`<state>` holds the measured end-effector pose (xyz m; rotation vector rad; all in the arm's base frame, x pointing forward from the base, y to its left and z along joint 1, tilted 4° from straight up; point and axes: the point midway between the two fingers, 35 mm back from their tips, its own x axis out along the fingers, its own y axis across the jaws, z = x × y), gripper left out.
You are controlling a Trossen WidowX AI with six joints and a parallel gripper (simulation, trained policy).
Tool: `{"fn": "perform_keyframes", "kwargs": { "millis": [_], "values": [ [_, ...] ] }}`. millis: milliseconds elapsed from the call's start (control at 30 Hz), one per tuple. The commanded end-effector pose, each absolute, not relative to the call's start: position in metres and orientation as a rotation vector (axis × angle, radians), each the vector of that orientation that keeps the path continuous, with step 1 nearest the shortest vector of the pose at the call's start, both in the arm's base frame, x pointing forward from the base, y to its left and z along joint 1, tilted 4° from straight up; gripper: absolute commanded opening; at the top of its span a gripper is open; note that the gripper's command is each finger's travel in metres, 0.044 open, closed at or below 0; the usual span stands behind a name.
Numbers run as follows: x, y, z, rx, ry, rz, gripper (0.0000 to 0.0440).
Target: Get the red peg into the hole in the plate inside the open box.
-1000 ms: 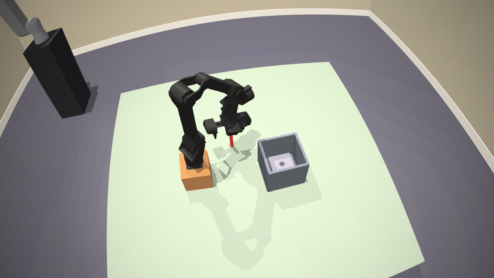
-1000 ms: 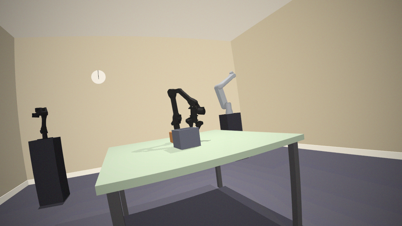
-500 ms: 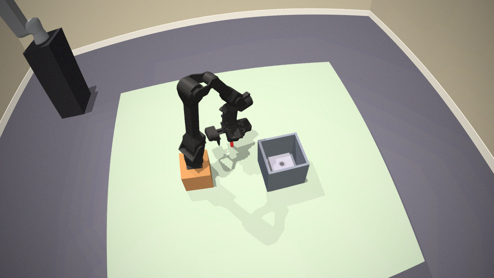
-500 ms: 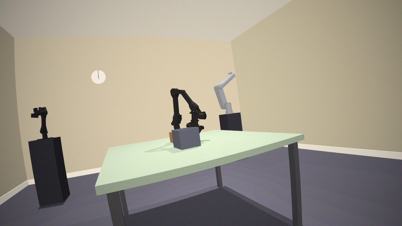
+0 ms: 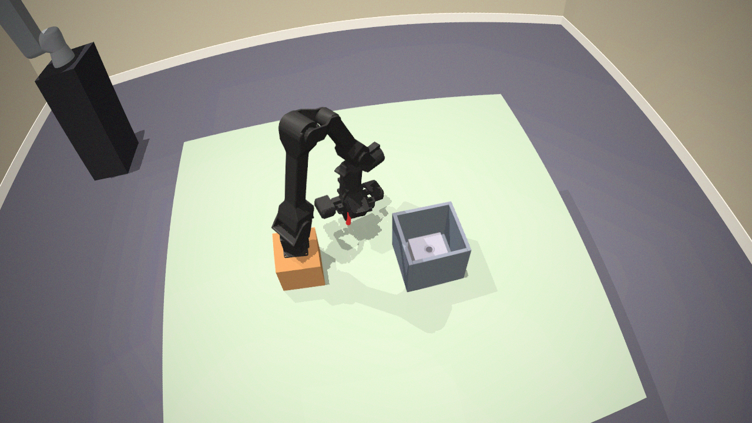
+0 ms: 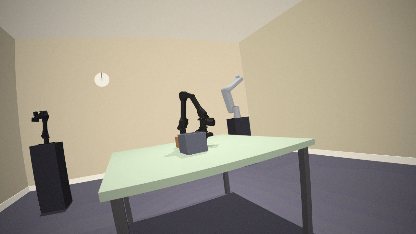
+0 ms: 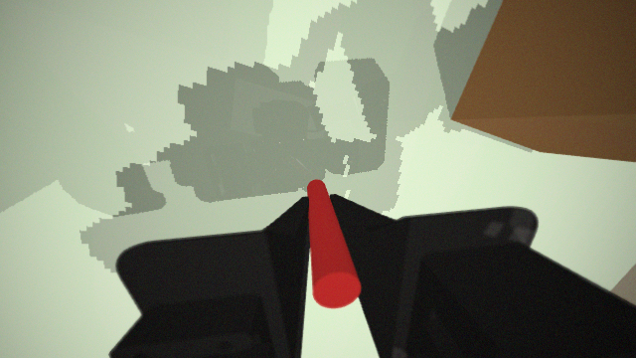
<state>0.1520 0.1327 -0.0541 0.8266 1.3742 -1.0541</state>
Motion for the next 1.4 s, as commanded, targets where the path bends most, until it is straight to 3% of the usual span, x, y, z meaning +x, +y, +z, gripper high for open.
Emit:
{"fn": "perform_keyframes", "kwargs": {
  "millis": [0, 1367],
  "values": [
    [0.152, 0.136, -0.057, 0.821, 1.389, -1.033, 0.0007],
    [0.213, 0.181, 0.046, 1.108, 1.314, -0.798, 0.0000]
  ]
}}
